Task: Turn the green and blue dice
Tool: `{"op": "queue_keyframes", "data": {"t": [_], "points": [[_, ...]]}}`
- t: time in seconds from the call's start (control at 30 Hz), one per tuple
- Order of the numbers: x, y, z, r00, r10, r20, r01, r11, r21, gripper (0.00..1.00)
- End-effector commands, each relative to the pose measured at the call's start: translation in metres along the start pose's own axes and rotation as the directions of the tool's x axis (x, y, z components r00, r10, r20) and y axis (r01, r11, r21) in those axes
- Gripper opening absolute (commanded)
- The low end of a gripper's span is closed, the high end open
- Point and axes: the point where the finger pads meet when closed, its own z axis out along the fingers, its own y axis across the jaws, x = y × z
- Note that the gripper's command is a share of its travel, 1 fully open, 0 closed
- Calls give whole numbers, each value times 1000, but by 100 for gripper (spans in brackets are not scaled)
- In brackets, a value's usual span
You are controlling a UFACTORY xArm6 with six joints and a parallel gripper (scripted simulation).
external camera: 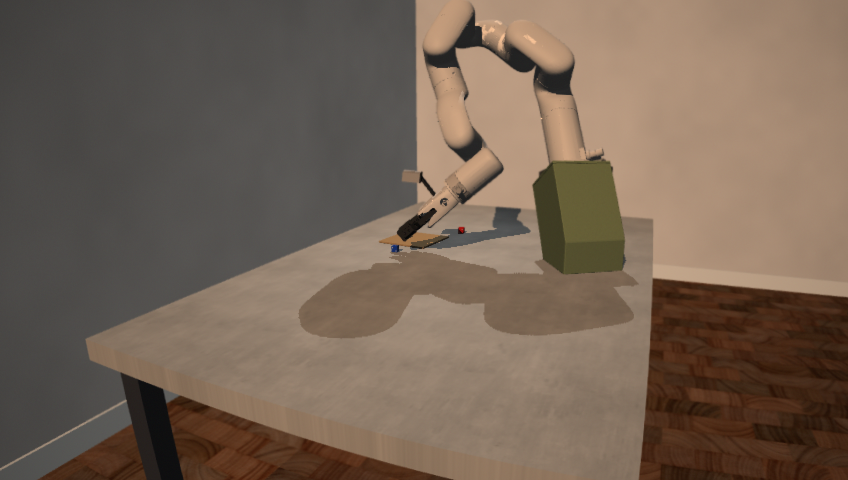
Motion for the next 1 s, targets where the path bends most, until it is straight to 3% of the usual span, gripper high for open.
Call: {"op": "queue_keyframes", "data": {"t": [0.0,0.33,0.7,0.97], "points": [[1,0,-3,1000,0,-1,0,1000,0,31],[11,0,-12,1000,0,-1,0,1000,0,31],[44,0,-39,1000,0,-1,0,1000,0,31],[47,0,-42,1000,0,-1,0,1000,0,31]]}}
